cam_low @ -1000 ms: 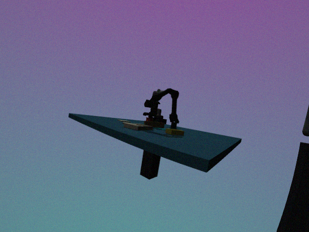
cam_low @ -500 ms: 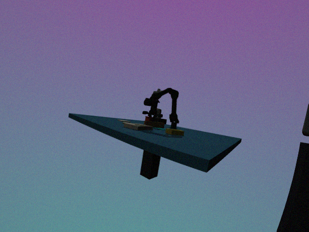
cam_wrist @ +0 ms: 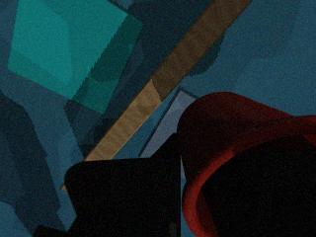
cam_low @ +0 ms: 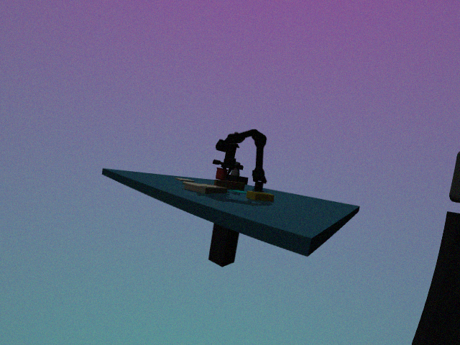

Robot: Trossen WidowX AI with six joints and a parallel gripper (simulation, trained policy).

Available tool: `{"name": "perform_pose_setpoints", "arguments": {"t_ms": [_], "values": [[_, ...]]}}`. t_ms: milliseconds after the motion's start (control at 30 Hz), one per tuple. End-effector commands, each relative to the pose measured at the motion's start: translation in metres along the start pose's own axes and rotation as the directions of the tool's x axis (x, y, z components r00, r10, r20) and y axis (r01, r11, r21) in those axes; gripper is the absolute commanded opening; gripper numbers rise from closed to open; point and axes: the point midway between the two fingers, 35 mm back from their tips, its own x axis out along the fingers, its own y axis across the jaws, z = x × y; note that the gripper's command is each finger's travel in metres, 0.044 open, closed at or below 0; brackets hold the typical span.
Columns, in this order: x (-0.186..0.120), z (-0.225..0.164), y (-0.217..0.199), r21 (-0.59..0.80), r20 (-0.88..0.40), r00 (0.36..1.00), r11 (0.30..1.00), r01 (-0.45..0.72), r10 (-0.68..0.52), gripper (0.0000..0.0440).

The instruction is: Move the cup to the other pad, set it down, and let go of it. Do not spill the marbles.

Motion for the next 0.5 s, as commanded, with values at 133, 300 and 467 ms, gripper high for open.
{"name": "perform_pose_setpoints", "arguments": {"t_ms": [133,300,467], "values": [[-0.016,0.024,0.007,-0.038,0.037,0.999,0.999,0.016,-0.015,0.0003],[-0.023,0.038,0.013,-0.061,0.057,0.998,0.998,0.027,-0.024,0.0],[-0.027,0.053,0.023,-0.082,0.077,0.997,0.996,0.037,-0.031,0.0]]}}
